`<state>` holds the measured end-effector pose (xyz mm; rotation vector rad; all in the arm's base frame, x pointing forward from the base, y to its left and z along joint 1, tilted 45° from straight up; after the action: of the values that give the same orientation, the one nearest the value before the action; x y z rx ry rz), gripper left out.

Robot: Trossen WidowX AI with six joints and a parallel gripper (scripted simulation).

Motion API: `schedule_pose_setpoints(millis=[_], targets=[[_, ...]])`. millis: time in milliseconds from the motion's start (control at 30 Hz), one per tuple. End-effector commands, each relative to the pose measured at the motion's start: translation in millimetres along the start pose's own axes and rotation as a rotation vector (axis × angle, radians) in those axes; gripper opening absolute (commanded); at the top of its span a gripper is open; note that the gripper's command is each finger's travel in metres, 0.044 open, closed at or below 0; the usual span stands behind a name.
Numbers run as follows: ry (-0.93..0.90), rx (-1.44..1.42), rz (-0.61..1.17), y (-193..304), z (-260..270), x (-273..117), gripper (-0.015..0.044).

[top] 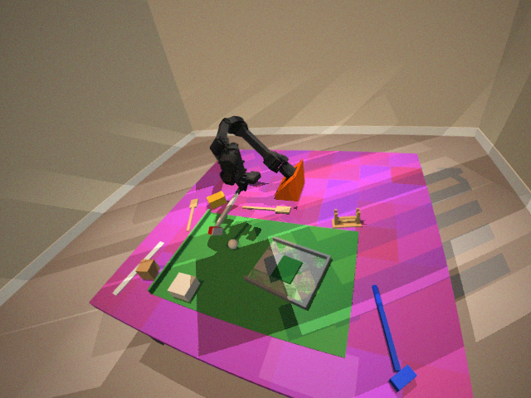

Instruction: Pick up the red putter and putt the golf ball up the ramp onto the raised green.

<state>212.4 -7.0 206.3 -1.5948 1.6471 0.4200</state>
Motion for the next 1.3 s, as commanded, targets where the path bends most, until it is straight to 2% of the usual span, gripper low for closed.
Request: schedule_pose_setpoints(millis=[0,200,500,1267], targets=[[0.015,0.057,-0.005,3.4,-8.1,0.0,0.0000],[0.014,0.058,-0.005,3.1,-8.0,6.4,0.0000],[0.016,0.059,-0.008,3.5,-9.2,39.0,0.0000],[0.018,0.059,-0.009,3.5,-10.0,69.3,0.0000]])
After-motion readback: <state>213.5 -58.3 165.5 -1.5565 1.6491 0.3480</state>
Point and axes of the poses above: the point midway between the two fingers, 35 mm back from their tips, its own x axis out along the fingers, its own z axis across the jaws, y = z × x, the point moved 5 cm from there along -x, back along the fingers, and after that the axes turned 12 degrees about x, right-handed, at the moved point
